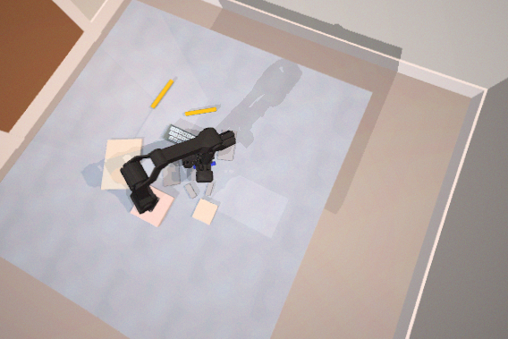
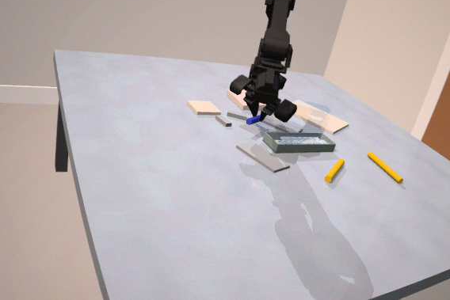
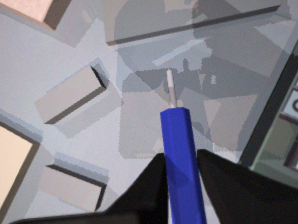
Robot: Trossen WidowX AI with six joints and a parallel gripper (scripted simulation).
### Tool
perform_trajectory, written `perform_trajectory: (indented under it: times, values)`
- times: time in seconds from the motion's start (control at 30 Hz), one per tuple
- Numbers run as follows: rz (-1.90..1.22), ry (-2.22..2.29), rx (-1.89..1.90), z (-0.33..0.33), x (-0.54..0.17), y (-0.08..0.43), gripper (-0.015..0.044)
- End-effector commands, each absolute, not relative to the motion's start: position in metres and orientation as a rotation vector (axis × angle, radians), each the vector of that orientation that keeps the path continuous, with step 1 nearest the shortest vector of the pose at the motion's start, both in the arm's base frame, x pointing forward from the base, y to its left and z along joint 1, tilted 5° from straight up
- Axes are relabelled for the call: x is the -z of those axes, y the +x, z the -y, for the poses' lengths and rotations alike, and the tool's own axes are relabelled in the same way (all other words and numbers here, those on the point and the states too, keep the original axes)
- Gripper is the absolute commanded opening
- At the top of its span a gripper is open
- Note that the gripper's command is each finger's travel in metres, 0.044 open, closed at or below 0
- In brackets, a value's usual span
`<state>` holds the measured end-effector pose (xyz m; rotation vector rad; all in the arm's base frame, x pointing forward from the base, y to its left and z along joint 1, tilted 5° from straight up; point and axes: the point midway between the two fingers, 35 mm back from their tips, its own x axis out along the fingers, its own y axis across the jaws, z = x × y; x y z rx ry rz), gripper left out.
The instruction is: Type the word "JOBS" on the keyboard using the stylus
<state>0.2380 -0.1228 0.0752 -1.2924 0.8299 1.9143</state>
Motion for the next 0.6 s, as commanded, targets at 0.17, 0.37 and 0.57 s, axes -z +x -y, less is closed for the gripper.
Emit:
perform_trajectory:
  times: [0.17, 0.37, 0.57]
  values:
    - [-1.050, -1.440, -1.933, 0.109, -0.070, 0.245, 0.0000]
    - [-1.188, -1.567, -1.894, 0.100, -0.069, 0.253, 0.0000]
    - [-1.312, -1.710, -1.815, 0.090, -0.071, 0.262, 0.0000]
